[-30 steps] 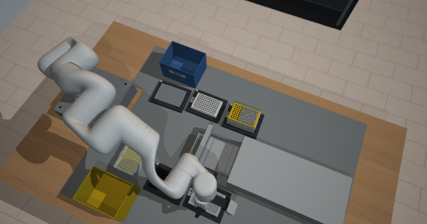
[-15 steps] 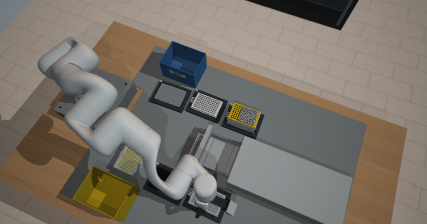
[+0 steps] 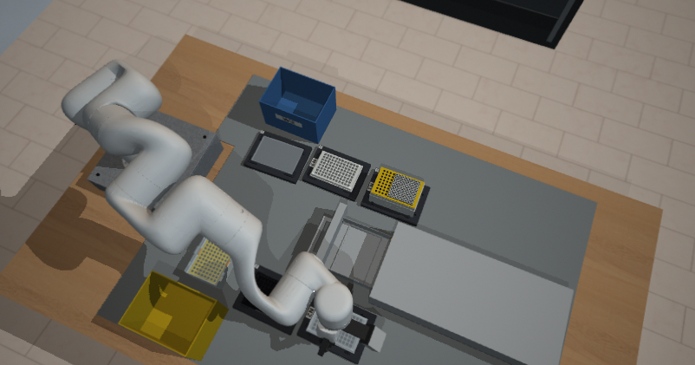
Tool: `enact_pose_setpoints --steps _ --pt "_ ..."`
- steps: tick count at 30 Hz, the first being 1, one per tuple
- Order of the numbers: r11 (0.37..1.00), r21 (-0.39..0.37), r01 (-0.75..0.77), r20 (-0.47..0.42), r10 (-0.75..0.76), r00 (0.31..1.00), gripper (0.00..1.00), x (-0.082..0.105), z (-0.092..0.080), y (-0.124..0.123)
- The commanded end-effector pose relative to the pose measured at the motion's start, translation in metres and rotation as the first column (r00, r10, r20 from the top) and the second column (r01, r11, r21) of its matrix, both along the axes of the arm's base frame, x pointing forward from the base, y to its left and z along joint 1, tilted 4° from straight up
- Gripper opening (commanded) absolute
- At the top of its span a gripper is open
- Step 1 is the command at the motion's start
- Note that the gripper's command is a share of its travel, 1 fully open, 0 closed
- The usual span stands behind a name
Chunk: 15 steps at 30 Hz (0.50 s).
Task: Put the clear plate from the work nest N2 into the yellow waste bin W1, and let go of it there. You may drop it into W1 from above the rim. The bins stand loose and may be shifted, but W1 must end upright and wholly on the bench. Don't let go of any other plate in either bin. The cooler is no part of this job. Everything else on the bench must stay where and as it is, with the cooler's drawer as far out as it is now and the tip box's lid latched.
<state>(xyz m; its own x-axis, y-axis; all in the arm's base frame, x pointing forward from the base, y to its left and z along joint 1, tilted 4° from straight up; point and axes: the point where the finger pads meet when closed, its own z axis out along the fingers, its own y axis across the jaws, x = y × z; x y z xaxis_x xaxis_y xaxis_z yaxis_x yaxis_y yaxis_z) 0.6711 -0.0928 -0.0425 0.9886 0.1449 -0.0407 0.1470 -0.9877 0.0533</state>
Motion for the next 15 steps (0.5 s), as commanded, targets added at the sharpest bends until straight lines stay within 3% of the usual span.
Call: enact_pose_setpoints --steps 1,15 --pt "1.000 -0.001 0.000 0.006 0.000 1.000 1.00 0.0019 -0.0002 -0.0002" --pt "1.000 -0.001 0.000 0.006 0.000 1.000 1.00 0.0017 -0.0082 -0.0007"
